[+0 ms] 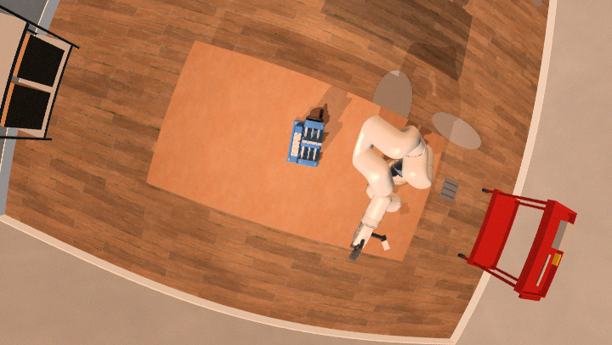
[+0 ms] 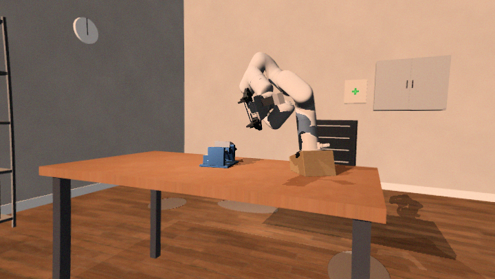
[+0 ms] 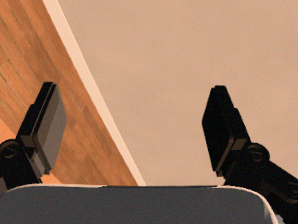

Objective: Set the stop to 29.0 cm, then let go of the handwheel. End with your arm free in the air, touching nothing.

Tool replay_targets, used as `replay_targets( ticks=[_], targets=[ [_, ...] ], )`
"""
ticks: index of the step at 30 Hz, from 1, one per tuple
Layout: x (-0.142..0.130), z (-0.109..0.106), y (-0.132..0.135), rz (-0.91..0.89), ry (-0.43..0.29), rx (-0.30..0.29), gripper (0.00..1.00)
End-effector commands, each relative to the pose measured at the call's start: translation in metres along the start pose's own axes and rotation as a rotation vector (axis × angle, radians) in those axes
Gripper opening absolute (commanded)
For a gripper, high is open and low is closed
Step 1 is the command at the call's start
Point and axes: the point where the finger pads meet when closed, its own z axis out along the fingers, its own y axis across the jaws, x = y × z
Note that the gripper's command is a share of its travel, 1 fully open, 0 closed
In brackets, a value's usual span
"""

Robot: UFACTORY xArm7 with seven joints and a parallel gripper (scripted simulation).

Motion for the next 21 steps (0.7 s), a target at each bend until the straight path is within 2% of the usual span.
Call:
replay_targets(
  ticks=[1, 2, 4, 7, 8, 9, 11, 12, 15, 16, 21],
  targets=[
    [-0.019, 0.007, -0.012, 0.062, -0.024, 0.068, 1.0],
    [-0.026, 0.009, -0.016, 0.083, -0.034, 0.089, 1.0],
    [-0.026, 0.009, -0.016, 0.083, -0.034, 0.089, 1.0],
    [-0.051, 0.012, -0.031, 0.166, -0.076, 0.165, 1.0],
    [-0.051, 0.012, -0.031, 0.166, -0.076, 0.165, 1.0],
    [-0.061, 0.013, -0.036, 0.2, -0.096, 0.193, 1.0],
    [-0.061, 0.013, -0.036, 0.2, -0.096, 0.193, 1.0],
    [-0.073, 0.012, -0.042, 0.238, -0.118, 0.222, 1.0],
    [-0.073, 0.012, -0.042, 0.238, -0.118, 0.222, 1.0],
    [-0.085, 0.012, -0.048, 0.279, -0.143, 0.252, 1.0],
    [-0.085, 0.012, -0.048, 0.279, -0.143, 0.252, 1.0]
  ],
)
